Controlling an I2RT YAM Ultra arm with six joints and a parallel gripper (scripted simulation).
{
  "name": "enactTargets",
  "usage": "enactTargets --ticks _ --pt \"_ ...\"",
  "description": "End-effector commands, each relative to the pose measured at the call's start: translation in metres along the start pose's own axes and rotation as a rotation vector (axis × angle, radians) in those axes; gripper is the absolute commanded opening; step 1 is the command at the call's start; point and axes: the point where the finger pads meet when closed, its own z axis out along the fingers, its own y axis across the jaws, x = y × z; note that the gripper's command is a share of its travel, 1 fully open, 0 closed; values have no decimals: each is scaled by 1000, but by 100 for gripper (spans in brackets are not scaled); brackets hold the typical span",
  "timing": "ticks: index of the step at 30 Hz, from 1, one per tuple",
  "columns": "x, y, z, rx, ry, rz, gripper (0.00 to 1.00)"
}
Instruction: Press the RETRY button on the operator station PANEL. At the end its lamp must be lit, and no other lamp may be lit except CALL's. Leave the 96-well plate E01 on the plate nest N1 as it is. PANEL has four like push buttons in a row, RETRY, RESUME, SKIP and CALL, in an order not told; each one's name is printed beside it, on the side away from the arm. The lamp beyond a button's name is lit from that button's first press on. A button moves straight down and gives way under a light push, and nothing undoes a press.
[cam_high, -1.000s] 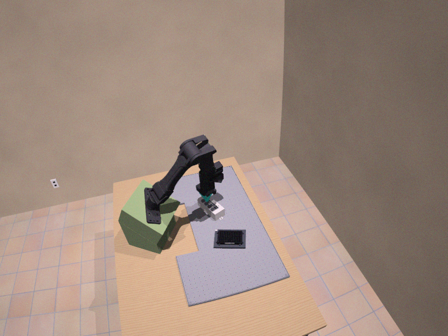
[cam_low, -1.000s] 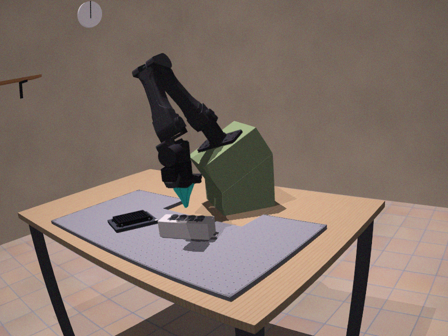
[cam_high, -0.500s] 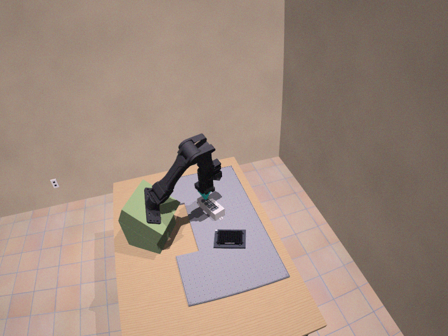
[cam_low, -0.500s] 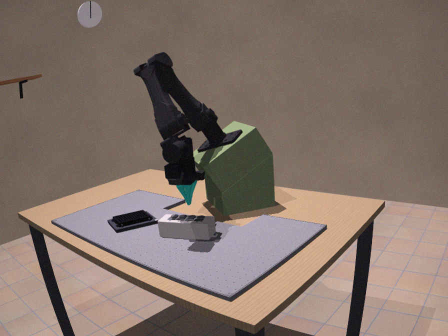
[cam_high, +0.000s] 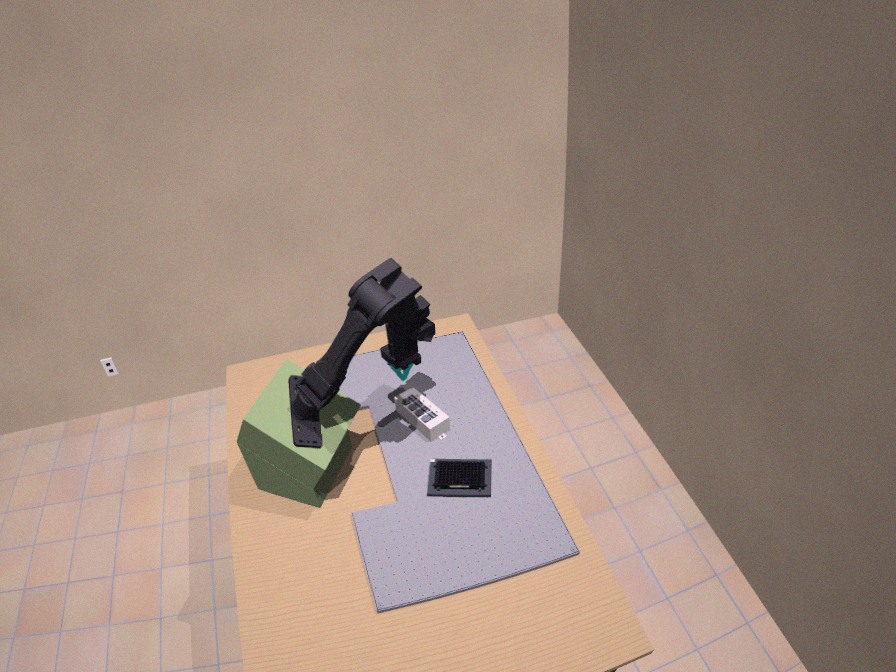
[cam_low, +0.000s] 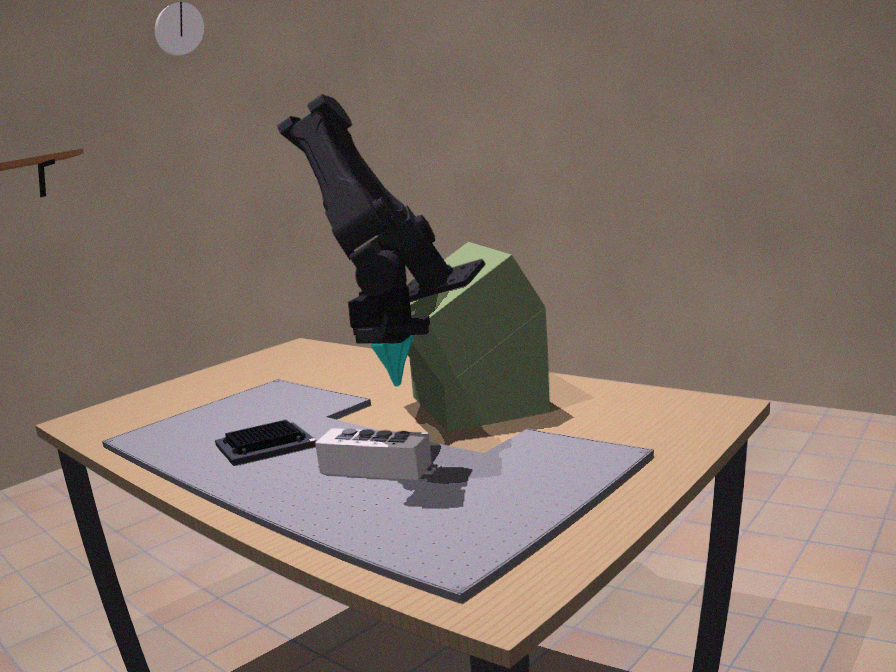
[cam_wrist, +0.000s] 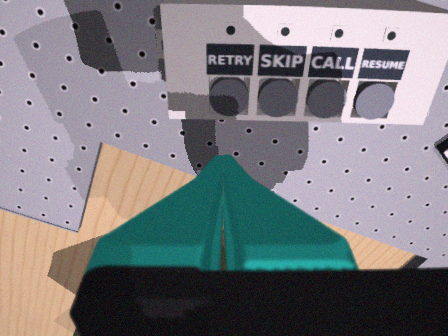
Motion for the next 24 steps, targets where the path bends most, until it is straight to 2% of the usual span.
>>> enactTargets --ticks 1,3,19,21,24 --pt "-6 -4 -6 14 -3 27 0" --pt "1 -2 -3 9 6 18 0" --pt "1 -2 -3 9 6 18 0" --pt "-2 -4 4 18 6 34 0" --pt "11 -1 11 19 29 1 0"
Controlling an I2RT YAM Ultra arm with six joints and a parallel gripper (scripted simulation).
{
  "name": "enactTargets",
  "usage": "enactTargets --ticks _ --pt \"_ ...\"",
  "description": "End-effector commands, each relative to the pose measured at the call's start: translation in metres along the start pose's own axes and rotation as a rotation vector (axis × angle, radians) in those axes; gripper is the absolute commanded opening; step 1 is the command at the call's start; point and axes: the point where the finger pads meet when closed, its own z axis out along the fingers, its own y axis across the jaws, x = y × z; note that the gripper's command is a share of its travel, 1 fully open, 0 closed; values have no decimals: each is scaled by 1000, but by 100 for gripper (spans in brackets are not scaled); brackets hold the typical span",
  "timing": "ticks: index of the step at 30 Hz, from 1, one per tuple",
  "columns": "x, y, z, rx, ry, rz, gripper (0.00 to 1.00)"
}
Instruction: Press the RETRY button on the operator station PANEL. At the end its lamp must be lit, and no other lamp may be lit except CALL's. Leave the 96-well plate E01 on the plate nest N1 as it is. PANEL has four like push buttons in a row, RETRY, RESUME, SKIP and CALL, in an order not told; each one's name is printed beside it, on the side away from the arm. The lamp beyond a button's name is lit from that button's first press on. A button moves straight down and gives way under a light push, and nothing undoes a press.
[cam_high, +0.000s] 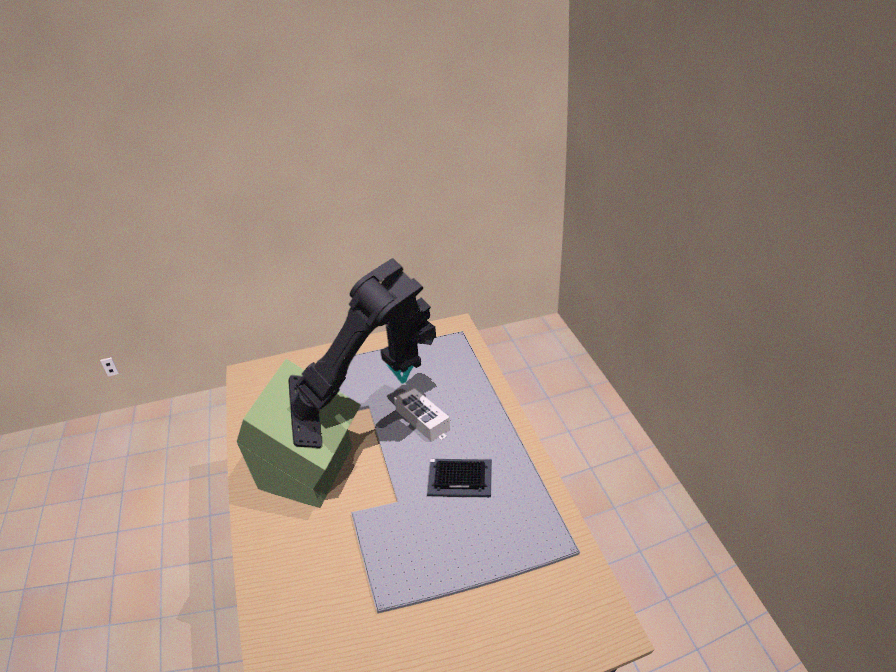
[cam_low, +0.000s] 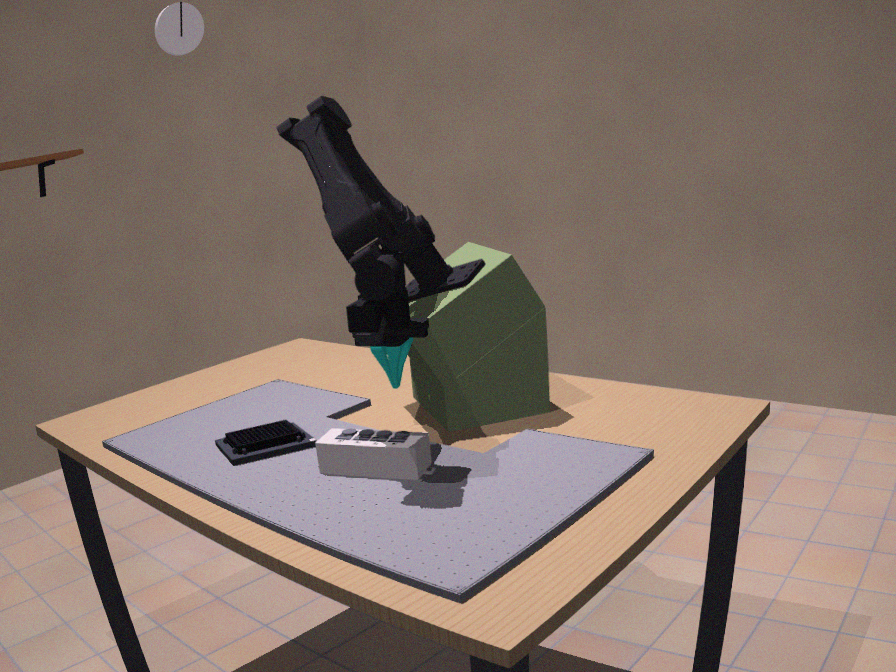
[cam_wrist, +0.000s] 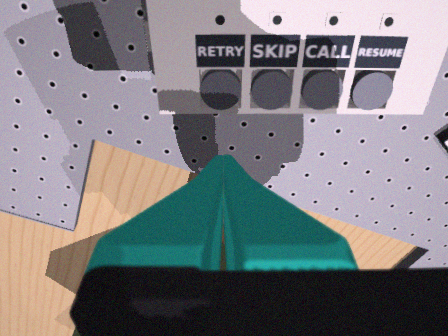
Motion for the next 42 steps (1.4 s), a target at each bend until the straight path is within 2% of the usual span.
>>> enactTargets --ticks 1,3,8,9,11,15,23,26,27,42 --pt "6 3 8 5 7 -19 0" --pt "1 1 10 3 -1 -6 0" --pt "6 3 15 1 9 -17 0" --pt "-16 5 4 -13 -48 4 0" --pt "-7 2 15 -3 -17 2 0" --pt "7 4 24 -2 9 -18 0" --pt "2 4 33 -4 -1 -12 0" --pt "0 2 30 -4 -13 -5 0" --pt "7 2 38 1 12 -12 0" --pt "6 3 54 -3 8 -12 0"
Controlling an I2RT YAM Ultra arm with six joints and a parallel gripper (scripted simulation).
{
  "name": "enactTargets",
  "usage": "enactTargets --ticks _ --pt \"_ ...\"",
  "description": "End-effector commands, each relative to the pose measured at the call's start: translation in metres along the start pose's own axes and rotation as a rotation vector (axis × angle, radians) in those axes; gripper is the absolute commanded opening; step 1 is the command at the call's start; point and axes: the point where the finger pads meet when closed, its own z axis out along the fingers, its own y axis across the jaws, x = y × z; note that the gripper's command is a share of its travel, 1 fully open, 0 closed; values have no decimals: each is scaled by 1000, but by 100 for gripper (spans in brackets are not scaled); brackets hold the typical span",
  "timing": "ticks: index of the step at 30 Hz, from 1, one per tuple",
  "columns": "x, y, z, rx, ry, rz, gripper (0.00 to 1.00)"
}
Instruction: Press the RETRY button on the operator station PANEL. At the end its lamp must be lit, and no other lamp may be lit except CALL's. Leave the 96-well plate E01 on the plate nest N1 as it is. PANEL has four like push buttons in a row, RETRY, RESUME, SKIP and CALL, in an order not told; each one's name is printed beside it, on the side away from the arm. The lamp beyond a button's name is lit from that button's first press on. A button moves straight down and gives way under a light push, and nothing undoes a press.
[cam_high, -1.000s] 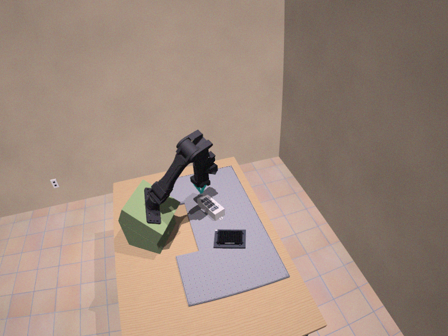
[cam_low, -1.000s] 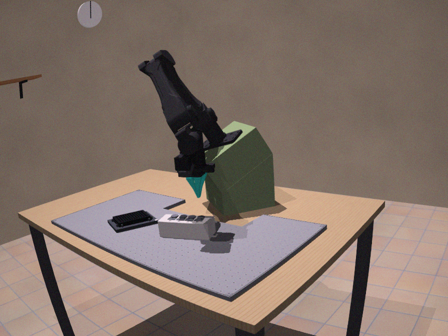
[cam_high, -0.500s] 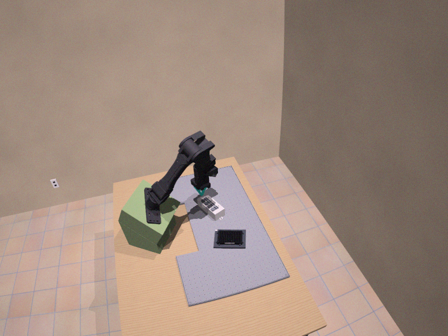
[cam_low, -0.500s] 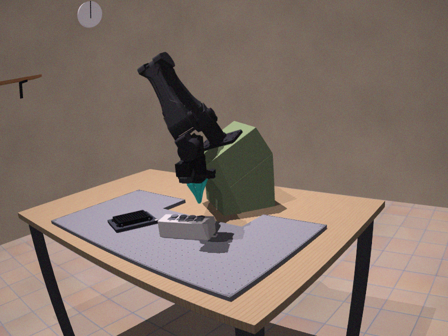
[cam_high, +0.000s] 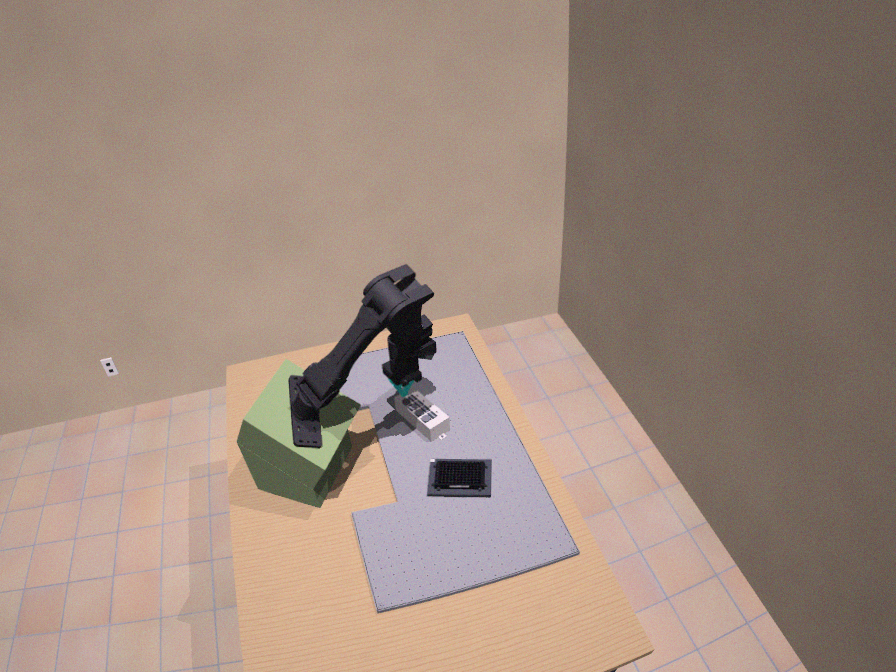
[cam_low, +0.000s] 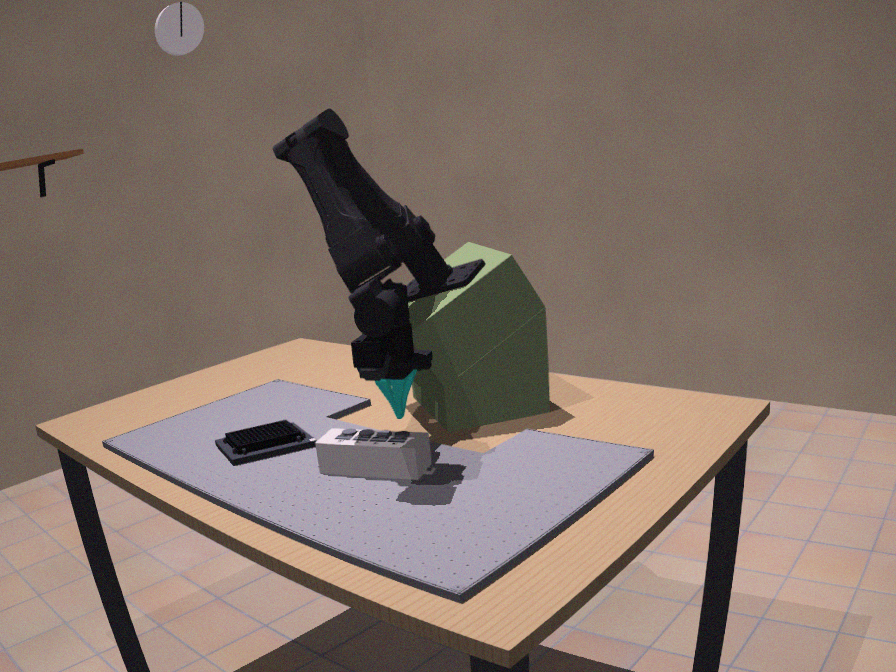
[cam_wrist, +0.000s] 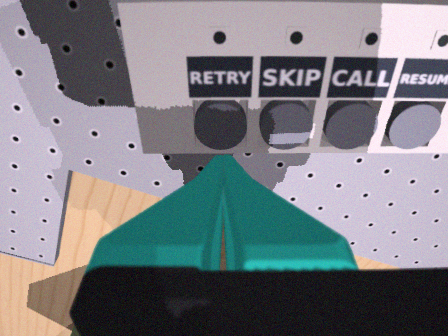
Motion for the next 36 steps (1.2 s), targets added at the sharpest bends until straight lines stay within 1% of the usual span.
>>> enactTargets --ticks 1,3,8,12,14,17,18,23,24,29,30,32,34,36 --pt "1 3 2 -5 -17 -15 0" --pt "-3 2 7 -5 -16 -5 0" --pt "0 5 13 -9 -12 -15 0" --pt "2 1 20 -3 -6 -8 0" --pt "1 4 22 -7 -10 -15 0" --pt "1 5 22 -8 -12 -19 0" --pt "-8 2 13 -9 -45 -4 0" --pt "-8 2 13 -9 -45 -4 0" --pt "-8 2 16 -5 -29 -1 0" --pt "-8 2 16 -5 -29 -1 0" --pt "-8 1 14 -9 -44 -3 0" --pt "-4 2 18 -7 -30 -6 0" --pt "-4 2 18 -7 -30 -6 0" --pt "-1 2 22 -6 -16 -9 0"
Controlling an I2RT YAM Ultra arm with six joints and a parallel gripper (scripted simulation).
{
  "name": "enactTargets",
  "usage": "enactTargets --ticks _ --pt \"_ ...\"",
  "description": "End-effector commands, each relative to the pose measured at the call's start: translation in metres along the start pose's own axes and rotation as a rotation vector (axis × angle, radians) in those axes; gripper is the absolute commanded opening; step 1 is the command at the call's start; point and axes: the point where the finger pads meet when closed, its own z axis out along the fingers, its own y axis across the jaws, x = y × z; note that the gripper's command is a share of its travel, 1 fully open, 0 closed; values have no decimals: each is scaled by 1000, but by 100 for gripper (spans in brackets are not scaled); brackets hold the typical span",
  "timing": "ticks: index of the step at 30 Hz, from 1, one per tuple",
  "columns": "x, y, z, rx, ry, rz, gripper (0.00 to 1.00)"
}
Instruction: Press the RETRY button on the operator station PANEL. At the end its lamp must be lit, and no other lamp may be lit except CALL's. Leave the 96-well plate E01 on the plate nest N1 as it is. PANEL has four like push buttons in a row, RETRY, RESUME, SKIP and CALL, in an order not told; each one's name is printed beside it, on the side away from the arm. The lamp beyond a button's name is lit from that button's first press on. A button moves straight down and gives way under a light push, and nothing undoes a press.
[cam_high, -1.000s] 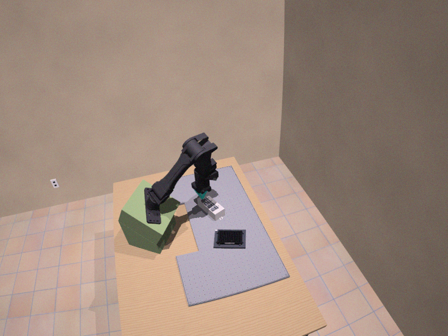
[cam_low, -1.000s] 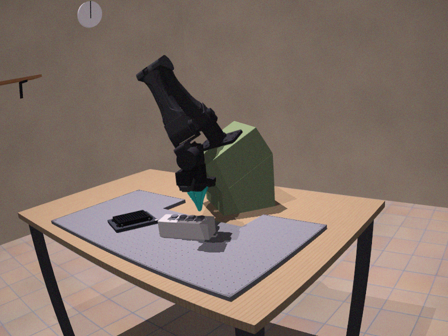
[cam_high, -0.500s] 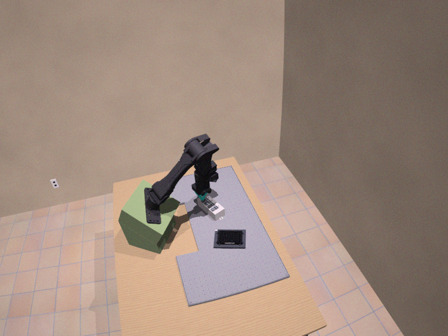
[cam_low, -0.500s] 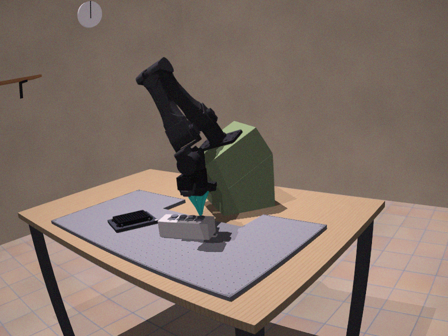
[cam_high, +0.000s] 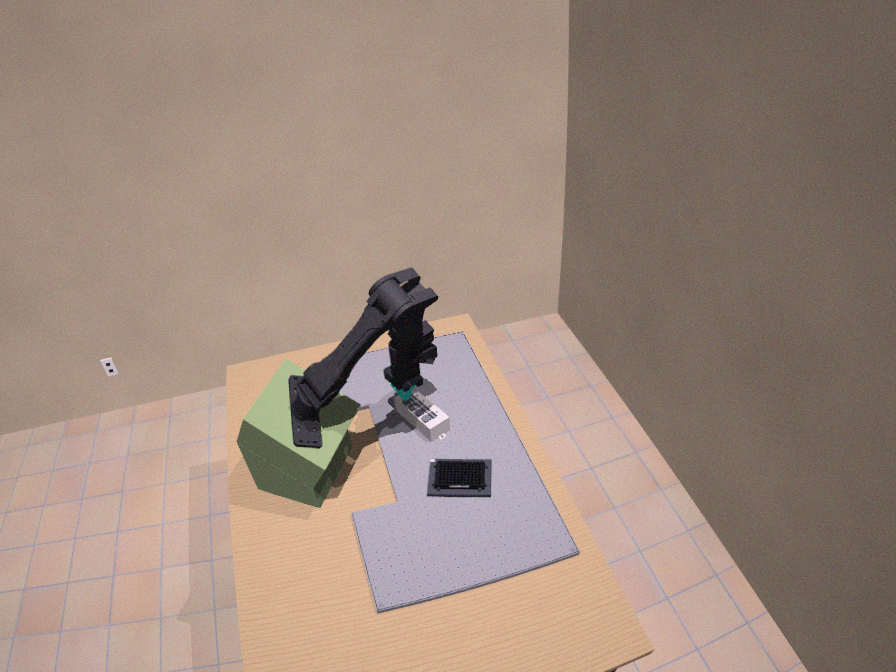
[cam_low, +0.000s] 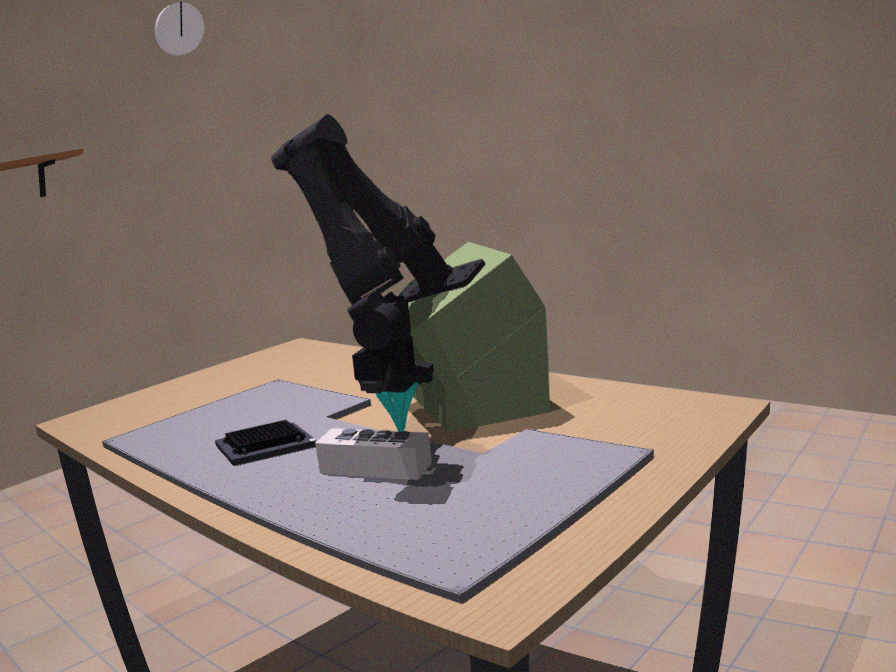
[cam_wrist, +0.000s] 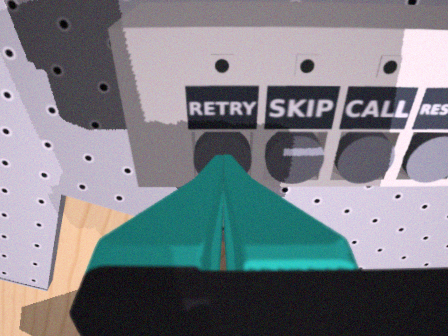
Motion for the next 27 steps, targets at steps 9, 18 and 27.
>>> enactTargets --ticks 9,18,27 --pt "2 1 5 -4 -3 -8 0" --pt "4 2 10 -4 6 -10 0" --pt "3 1 13 -3 2 -7 0"
